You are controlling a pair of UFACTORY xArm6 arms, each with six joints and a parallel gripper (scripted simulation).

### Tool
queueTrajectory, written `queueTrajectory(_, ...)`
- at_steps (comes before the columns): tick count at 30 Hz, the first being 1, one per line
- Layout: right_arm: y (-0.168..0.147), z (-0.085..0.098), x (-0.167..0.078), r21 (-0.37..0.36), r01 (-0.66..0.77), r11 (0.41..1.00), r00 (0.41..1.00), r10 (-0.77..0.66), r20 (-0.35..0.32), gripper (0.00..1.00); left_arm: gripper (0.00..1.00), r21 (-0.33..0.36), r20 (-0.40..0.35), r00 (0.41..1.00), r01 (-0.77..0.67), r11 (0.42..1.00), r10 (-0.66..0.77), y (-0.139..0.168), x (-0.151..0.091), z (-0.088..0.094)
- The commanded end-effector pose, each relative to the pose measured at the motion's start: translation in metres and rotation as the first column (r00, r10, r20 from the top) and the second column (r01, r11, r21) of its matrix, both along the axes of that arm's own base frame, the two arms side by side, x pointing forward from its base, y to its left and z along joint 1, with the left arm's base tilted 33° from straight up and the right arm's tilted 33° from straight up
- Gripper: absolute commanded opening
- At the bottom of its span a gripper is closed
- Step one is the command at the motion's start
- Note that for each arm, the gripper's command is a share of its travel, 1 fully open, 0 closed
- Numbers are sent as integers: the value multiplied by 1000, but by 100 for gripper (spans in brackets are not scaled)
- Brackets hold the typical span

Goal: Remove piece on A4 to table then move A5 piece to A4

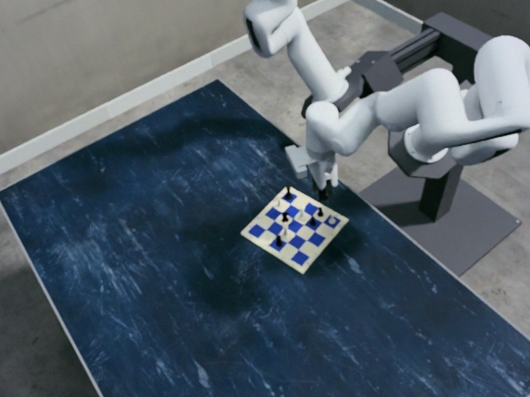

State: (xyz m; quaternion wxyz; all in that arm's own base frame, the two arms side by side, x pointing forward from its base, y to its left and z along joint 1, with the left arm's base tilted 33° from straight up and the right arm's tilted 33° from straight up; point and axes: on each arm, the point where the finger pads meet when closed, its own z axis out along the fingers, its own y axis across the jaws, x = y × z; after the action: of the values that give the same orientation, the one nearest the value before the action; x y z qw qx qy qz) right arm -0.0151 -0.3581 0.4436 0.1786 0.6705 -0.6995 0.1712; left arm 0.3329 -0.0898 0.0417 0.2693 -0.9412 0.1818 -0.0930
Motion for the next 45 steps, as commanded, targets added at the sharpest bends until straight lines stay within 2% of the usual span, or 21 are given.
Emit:
queueTrajectory(1,0,2,0,-4,0,1000,1000,0,0,100,35,-3,4,1000,0,1000,0,-1,1,0)
queueTrajectory(13,0,2,0,-4,0,1000,1000,0,0,100,35,-4,8,1000,-6,1000,6,3,3,-7)
queueTrajectory(28,0,2,0,-4,0,1000,1000,0,0,100,35,-4,7,1000,-6,1000,6,14,10,-28)
queueTrajectory(45,0,2,0,-4,0,1000,1000,0,0,100,35,-4,7,1000,-6,1000,6,22,14,-43)
